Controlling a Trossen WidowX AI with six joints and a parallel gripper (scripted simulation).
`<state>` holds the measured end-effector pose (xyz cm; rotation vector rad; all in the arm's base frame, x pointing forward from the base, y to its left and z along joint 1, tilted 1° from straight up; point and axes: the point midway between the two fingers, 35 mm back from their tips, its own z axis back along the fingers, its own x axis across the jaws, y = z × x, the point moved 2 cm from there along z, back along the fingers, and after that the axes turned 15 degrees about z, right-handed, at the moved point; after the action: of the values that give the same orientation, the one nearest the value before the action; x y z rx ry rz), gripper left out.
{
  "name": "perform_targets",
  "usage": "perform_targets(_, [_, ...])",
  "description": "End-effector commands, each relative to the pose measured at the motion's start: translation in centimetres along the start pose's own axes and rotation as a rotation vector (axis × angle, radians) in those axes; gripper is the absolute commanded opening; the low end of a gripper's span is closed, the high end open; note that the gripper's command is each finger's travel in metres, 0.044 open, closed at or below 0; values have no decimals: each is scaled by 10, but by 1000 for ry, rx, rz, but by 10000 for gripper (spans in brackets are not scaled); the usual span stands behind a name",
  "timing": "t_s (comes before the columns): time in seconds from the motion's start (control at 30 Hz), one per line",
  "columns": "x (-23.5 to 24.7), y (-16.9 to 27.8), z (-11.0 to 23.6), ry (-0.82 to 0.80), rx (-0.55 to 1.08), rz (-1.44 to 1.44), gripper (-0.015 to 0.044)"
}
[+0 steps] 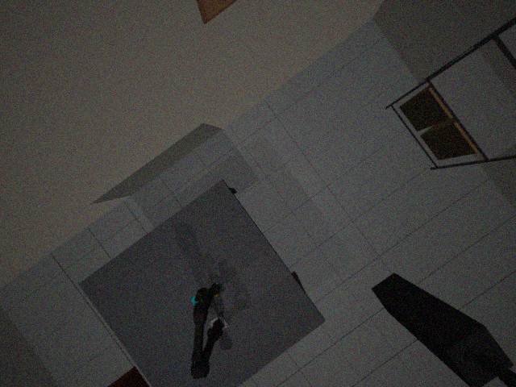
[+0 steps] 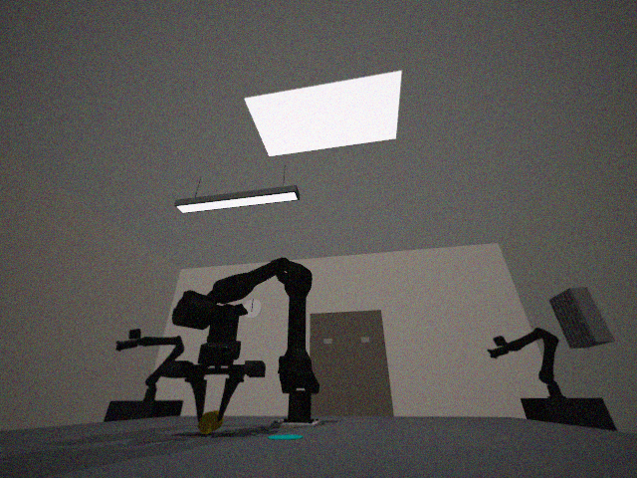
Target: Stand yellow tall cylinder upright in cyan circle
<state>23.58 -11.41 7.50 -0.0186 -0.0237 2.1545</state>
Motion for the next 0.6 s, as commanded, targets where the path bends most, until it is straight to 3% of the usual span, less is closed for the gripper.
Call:
perform_targets(0.0, [-4, -3, 14, 11, -9, 1, 105])
perform_targets(0.57, [-5, -3, 67, 11, -9, 1, 105])
